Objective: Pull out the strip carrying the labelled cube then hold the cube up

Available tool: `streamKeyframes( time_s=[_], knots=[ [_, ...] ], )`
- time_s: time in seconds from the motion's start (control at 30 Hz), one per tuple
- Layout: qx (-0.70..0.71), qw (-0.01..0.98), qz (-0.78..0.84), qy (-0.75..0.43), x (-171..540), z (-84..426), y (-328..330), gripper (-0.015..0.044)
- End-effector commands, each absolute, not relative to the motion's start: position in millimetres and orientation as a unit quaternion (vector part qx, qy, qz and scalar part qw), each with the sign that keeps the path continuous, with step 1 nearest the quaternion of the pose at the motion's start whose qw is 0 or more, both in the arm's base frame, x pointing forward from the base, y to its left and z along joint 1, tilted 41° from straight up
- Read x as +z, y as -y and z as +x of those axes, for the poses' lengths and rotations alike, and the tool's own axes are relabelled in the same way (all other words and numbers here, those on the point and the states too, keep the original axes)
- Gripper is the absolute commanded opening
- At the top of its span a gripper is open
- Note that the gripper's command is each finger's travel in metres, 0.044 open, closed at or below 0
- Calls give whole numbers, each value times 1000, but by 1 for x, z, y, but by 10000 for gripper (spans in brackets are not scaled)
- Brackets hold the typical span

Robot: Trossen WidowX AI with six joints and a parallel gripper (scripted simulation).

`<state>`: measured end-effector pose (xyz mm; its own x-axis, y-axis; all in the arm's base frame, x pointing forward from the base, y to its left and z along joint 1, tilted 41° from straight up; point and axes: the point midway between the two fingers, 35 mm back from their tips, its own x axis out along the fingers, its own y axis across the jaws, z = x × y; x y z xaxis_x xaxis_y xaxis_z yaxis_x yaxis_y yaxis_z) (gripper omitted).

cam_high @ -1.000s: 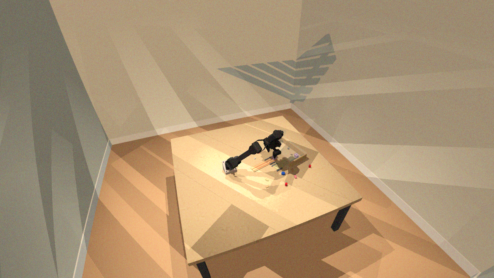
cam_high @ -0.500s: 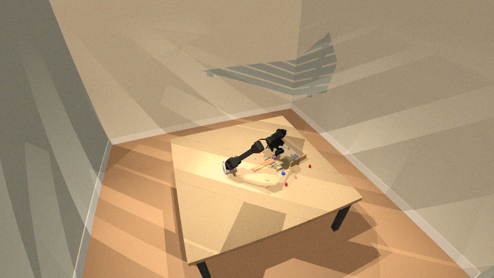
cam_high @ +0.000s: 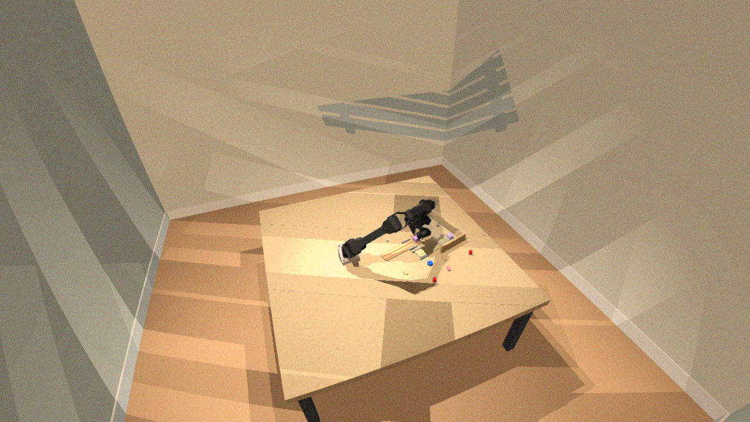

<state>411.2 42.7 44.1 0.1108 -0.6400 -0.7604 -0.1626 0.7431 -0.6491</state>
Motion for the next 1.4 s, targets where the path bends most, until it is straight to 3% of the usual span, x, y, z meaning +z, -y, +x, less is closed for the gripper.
streamKeyframes(
  time_s=[0.0, 0.47, 0.6, 0.8, 0.93, 1.37],
  knots=[
    [-176, 675, -315, -643, 39, 412, -38, 250],
    [-177, 675, -316, -643, 25, 413, -25, 250],
    [-177, 676, -312, -643, 27, 413, -27, 145],
    [-177, 676, -312, -643, 27, 413, -27, 105],
    [-177, 676, -312, -643, 28, 410, -28, 0],
    [-176, 674, -315, -645, 53, 349, -50, 0]
  ],
)
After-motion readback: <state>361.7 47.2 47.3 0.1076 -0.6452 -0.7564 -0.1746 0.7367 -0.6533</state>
